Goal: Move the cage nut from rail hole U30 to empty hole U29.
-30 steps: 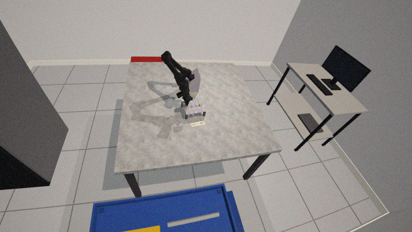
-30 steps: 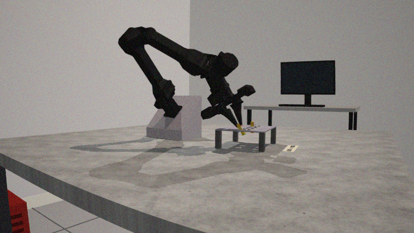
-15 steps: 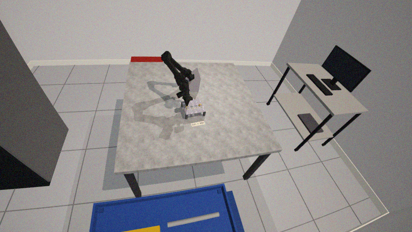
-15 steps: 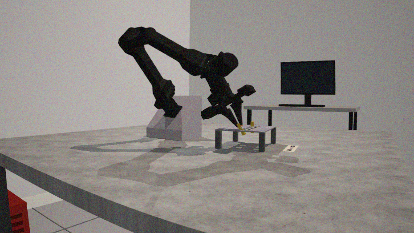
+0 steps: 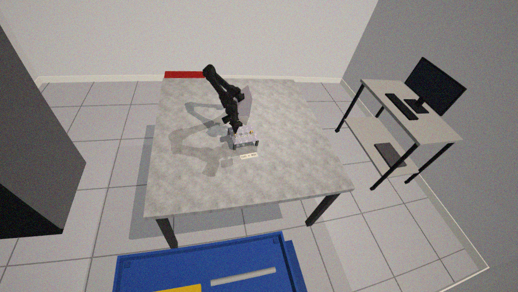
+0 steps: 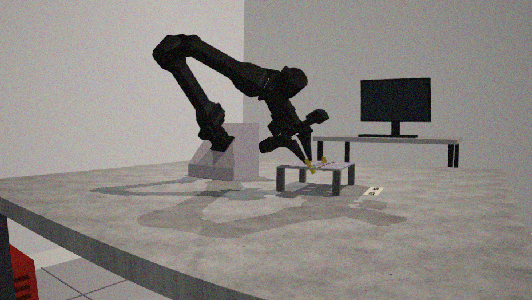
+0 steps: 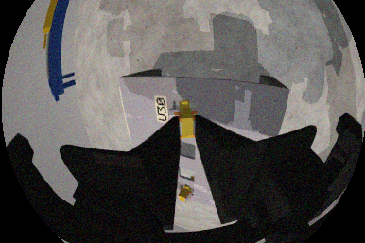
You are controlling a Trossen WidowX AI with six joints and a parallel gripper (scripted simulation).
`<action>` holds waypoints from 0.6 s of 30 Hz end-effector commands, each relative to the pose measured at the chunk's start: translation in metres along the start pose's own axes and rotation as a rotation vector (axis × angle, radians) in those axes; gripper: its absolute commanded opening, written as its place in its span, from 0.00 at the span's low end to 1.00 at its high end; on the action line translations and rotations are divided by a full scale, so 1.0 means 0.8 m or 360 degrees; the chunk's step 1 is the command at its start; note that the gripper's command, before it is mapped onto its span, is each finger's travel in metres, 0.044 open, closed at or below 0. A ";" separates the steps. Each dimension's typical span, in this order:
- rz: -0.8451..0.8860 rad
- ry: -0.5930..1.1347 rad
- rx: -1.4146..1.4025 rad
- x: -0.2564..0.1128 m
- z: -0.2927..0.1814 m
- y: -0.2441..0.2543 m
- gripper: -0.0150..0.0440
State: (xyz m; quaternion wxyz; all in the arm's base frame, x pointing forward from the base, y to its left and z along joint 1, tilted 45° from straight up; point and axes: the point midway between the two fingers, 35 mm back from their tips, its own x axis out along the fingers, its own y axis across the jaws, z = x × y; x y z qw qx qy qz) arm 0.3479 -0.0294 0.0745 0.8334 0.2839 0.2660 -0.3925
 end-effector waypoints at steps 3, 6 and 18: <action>-0.0007 -0.0002 0.0009 0.000 0.001 0.001 0.30; -0.0013 -0.0002 0.0009 0.000 0.001 0.001 0.30; -0.0029 -0.0002 0.0009 0.000 0.001 0.002 0.30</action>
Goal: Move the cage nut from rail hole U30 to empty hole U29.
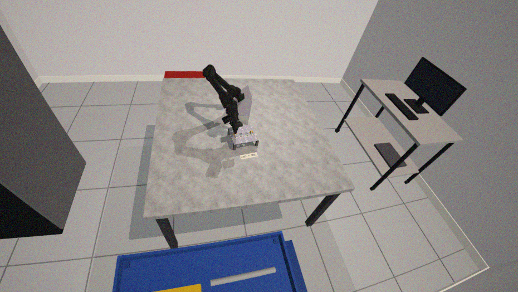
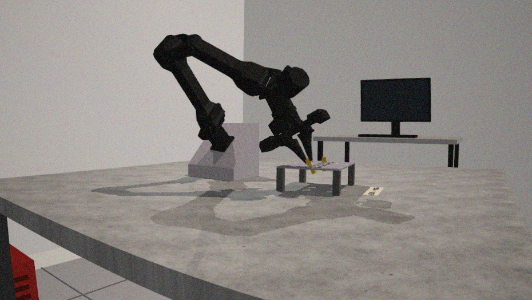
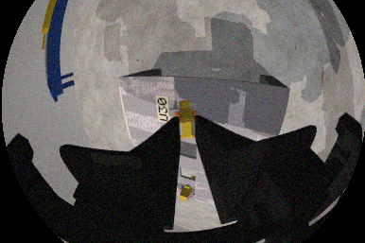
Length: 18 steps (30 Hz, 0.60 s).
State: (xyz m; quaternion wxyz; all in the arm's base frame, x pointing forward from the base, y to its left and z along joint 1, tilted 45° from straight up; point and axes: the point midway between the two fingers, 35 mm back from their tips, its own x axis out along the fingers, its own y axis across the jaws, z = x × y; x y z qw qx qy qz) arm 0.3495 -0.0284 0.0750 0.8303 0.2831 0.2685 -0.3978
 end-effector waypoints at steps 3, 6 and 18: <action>-0.0014 -0.0006 0.0007 0.000 0.001 0.000 0.30; -0.0015 -0.0006 0.0008 0.000 0.001 0.000 0.30; -0.0029 -0.0005 0.0008 0.000 0.002 0.001 0.30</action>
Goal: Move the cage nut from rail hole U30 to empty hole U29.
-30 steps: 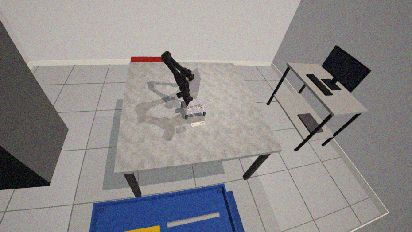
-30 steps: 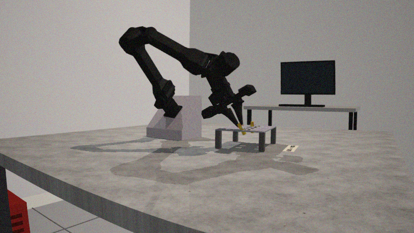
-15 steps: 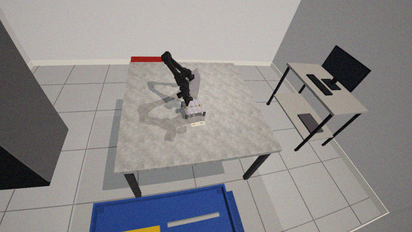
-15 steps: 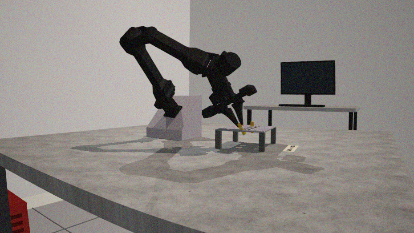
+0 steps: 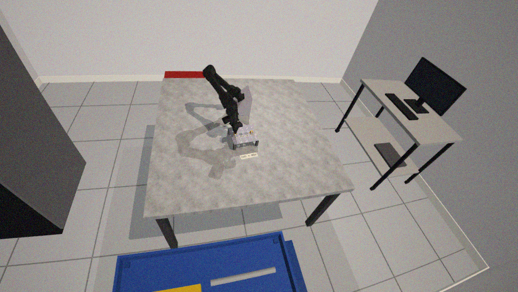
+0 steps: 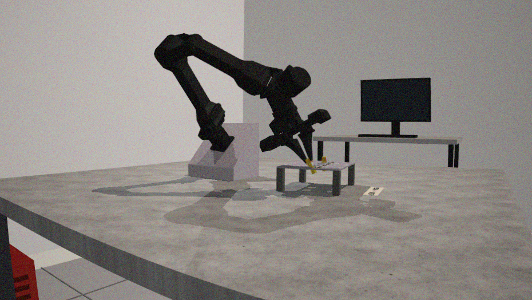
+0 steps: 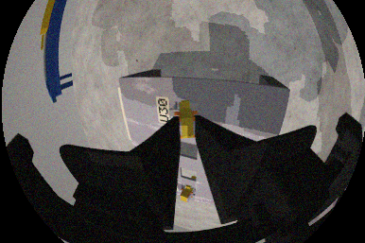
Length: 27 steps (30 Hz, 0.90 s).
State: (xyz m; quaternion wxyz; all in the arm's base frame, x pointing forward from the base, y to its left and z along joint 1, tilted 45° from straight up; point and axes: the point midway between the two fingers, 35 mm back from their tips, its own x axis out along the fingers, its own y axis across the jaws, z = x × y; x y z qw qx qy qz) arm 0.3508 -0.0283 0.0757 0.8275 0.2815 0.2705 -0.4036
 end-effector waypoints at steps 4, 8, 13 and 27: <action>-0.0014 -0.0006 0.0007 0.000 0.001 0.000 0.30; -0.0019 -0.0006 0.0007 0.000 0.001 0.001 0.30; -0.0024 -0.0005 0.0008 0.000 0.002 0.001 0.30; -0.0042 -0.0005 0.0008 0.001 0.002 0.003 0.30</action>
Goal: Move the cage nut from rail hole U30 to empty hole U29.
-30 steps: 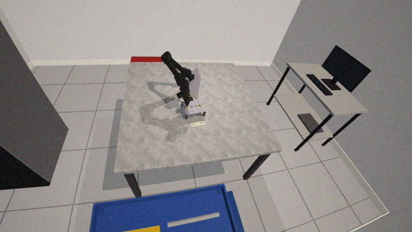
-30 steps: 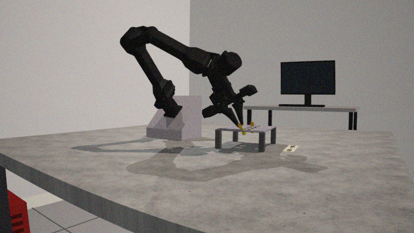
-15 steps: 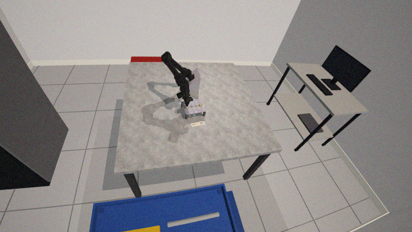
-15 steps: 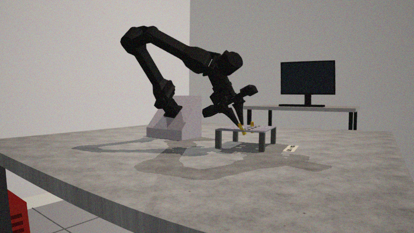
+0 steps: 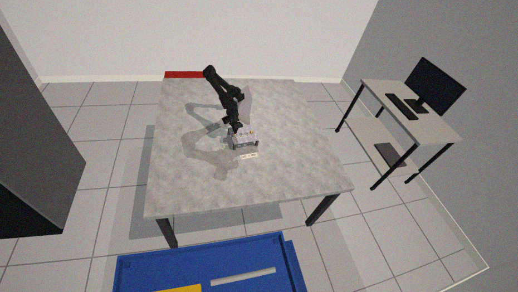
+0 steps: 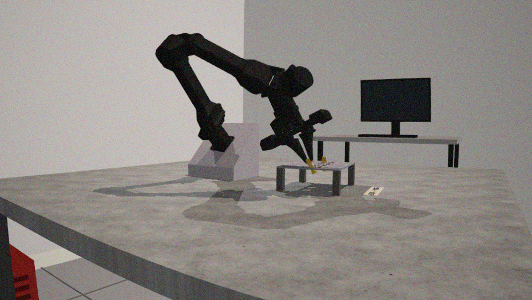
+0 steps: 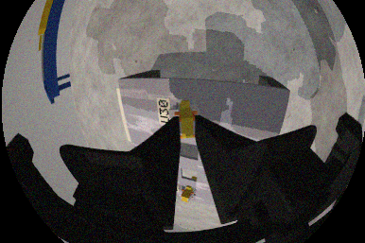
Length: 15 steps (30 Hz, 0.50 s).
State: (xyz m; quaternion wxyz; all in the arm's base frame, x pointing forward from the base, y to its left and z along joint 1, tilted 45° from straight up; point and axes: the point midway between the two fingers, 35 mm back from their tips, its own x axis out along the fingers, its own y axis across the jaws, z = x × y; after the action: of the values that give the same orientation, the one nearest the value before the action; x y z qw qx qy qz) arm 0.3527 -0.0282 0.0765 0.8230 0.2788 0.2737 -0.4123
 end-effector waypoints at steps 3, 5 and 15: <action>-0.0012 -0.0006 0.0008 0.000 0.001 0.001 0.30; -0.0015 -0.0006 0.0008 0.000 0.001 0.001 0.30; -0.0028 -0.0006 0.0008 0.000 0.001 0.002 0.30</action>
State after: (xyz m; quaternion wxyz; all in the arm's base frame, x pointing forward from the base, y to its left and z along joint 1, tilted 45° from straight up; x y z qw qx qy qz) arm 0.3541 -0.0277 0.0768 0.8201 0.2771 0.2757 -0.4179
